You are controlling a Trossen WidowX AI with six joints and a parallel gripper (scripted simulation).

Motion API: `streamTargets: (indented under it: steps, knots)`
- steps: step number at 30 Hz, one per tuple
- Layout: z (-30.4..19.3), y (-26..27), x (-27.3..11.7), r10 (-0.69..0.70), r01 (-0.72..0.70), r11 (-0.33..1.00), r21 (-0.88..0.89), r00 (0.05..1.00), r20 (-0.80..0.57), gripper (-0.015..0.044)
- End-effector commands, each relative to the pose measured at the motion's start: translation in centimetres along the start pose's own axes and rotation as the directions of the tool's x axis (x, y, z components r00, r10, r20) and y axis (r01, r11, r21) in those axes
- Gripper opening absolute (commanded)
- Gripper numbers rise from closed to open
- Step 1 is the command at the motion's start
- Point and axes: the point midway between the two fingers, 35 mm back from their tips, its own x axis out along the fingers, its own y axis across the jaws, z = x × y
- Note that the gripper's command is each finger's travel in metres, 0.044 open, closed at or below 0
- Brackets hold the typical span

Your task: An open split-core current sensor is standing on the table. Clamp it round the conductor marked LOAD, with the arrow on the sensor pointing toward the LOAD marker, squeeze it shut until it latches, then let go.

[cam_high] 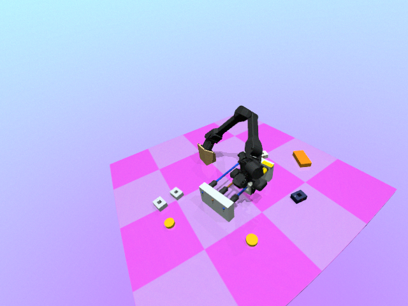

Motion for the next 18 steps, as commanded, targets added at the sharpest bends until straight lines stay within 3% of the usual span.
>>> streamTargets:
  steps: [1,17,18]
  knots:
    - [0.0,0.0,0.0,0.0,0.0,1.0,0.0,1.0,0.0,0.0223]
    - [0.0,0.0,0.0,0.0,0.0,1.0,0.0,1.0,0.0,0.0117]
    - [0.0,0.01,-0.01,0.004,-0.004,1.0,0.0,1.0,0.0,0.009]
